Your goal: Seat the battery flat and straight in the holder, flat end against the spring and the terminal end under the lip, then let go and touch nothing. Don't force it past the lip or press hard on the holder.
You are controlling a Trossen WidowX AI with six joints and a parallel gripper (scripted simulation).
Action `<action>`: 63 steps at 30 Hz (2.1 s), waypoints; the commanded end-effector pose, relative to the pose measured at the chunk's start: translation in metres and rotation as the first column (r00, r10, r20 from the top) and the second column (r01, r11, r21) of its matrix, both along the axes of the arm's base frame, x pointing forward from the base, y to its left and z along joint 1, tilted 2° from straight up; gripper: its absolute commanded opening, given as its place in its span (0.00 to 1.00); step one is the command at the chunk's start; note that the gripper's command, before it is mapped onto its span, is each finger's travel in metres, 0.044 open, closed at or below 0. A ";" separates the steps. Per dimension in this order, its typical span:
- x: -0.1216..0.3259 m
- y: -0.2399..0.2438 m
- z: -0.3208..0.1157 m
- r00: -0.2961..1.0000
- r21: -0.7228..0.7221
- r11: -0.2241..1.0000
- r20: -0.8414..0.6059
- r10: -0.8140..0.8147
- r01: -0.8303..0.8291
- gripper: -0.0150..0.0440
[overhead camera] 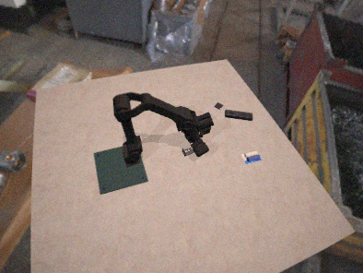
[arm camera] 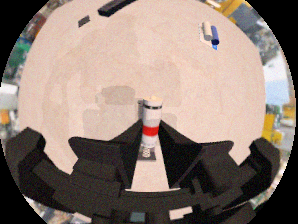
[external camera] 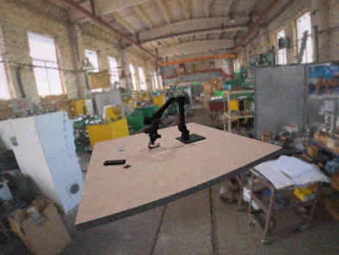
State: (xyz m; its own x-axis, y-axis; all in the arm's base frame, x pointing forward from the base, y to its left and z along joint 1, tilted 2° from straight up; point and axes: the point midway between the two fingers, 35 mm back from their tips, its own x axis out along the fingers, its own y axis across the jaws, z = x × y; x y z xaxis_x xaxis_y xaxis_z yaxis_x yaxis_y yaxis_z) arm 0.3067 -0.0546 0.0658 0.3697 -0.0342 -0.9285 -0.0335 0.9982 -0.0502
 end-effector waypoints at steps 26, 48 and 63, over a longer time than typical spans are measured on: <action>-0.011 0.001 -0.013 0.987 0.004 1.000 0.159 0.012 -0.013 0.37; -0.026 0.000 -0.017 0.987 -0.005 1.000 0.161 0.009 -0.008 0.37; -0.033 0.000 -0.017 0.989 -0.009 1.000 0.146 0.005 -0.004 0.37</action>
